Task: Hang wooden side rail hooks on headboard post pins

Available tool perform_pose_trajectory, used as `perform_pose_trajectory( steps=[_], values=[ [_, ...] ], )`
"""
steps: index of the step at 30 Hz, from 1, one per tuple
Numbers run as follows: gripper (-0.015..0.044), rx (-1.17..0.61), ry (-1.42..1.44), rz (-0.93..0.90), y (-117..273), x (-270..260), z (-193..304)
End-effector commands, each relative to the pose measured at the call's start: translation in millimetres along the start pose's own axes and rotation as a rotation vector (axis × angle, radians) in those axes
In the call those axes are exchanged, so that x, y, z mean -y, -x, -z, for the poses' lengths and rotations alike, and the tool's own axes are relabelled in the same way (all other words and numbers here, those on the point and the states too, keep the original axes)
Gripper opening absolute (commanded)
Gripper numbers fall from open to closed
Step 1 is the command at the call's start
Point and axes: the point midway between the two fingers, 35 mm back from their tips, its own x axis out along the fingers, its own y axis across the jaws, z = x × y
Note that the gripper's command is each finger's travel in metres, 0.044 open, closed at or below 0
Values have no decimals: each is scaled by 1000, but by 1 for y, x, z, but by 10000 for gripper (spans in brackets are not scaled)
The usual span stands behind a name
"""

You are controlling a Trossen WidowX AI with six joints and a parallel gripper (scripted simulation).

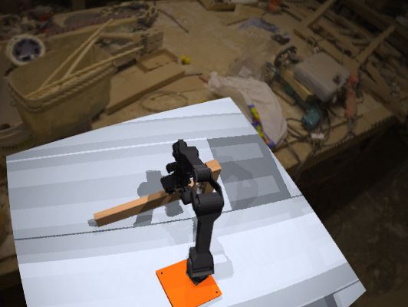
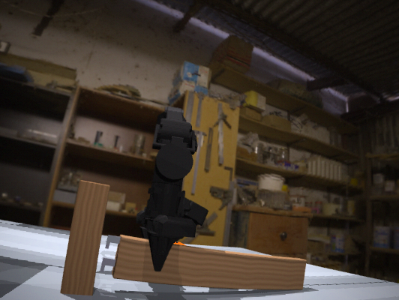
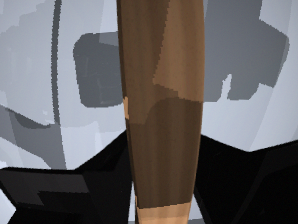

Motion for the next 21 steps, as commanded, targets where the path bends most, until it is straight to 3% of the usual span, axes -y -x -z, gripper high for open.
perform_pose_trajectory(
  steps=[1,21],
  values=[
    [0,-4,3,7,2,2,2],
    [0,-4,3,7,2,2,5]
  ],
)
